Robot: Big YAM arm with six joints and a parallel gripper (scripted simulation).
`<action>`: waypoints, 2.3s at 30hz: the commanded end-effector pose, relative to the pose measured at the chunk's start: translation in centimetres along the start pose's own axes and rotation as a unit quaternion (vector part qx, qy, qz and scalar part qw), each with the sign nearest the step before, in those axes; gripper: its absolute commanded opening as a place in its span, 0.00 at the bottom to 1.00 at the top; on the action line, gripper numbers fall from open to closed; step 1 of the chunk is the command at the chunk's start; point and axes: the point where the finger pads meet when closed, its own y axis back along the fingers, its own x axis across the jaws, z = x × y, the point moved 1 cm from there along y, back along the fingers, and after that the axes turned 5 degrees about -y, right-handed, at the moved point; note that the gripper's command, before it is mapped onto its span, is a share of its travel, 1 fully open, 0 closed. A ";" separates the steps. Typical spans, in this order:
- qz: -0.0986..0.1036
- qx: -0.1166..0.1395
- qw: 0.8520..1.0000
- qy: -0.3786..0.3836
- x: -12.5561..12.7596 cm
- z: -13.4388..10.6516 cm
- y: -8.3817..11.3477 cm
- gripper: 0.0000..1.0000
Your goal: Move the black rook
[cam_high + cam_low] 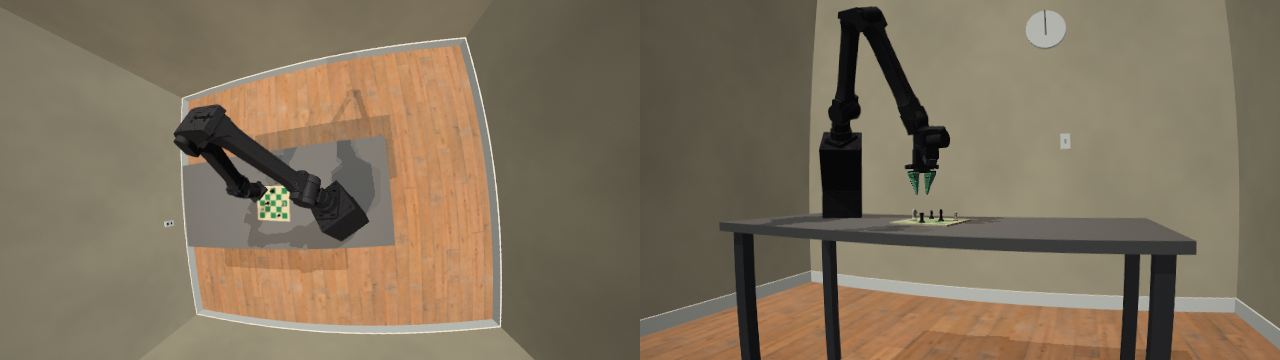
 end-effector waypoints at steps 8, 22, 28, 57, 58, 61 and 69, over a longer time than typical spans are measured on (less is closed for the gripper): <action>-0.001 -0.004 1.000 -0.005 0.1 0.6 -1.2 0.36; 0.001 -0.006 1.000 -0.003 0.3 0.8 -3.1 0.36; 0.001 -0.005 1.000 -0.003 0.2 0.7 -3.8 0.36; -0.001 -0.003 1.000 -0.003 0.0 0.4 -5.8 0.36; -0.001 -0.003 1.000 -0.003 0.0 0.4 -5.8 0.36; -0.001 -0.003 1.000 -0.003 0.0 0.4 -5.8 0.36; -0.001 -0.003 1.000 -0.003 0.0 0.4 -5.8 0.36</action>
